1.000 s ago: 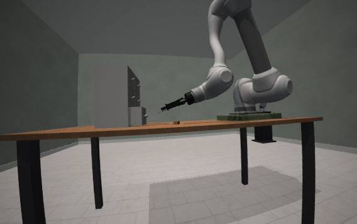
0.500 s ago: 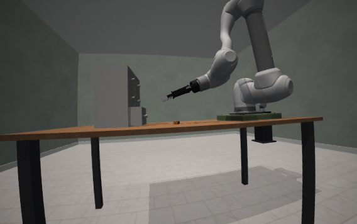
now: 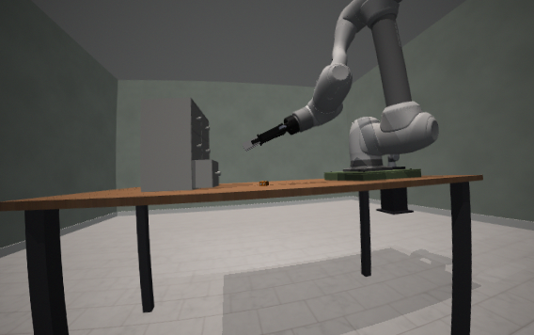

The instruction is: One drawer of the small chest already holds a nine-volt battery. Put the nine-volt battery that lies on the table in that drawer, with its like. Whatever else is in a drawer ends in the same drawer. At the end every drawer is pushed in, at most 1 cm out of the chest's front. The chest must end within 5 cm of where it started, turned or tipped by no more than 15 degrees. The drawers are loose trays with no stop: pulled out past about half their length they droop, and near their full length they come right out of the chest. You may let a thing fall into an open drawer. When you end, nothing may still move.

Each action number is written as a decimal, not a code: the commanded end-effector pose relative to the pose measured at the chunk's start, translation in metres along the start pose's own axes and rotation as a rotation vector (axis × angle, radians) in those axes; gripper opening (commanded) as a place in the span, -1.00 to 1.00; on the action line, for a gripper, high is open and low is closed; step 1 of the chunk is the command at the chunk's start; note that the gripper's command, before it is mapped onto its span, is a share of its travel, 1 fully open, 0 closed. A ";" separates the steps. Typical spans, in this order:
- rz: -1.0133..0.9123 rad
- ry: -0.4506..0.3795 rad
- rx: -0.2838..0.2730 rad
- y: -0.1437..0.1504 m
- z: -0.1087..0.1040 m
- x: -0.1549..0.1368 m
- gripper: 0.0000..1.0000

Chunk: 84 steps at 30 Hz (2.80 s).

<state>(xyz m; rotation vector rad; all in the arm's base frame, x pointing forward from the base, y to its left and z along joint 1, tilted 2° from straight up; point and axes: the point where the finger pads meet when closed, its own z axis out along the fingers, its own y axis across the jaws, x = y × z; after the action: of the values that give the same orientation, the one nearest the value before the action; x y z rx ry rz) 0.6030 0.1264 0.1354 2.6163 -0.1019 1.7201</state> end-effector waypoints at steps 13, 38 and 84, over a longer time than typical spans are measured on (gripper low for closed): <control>-0.001 -0.268 -0.004 0.001 -0.029 0.011 -0.60; 0.005 -0.593 0.009 0.000 -0.070 0.026 -0.60; 0.001 -1.155 -0.002 0.000 -0.126 0.047 -0.60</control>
<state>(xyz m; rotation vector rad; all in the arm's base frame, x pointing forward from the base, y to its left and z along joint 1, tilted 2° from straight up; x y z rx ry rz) 0.5061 0.1328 0.2310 3.1616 -0.1057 0.0675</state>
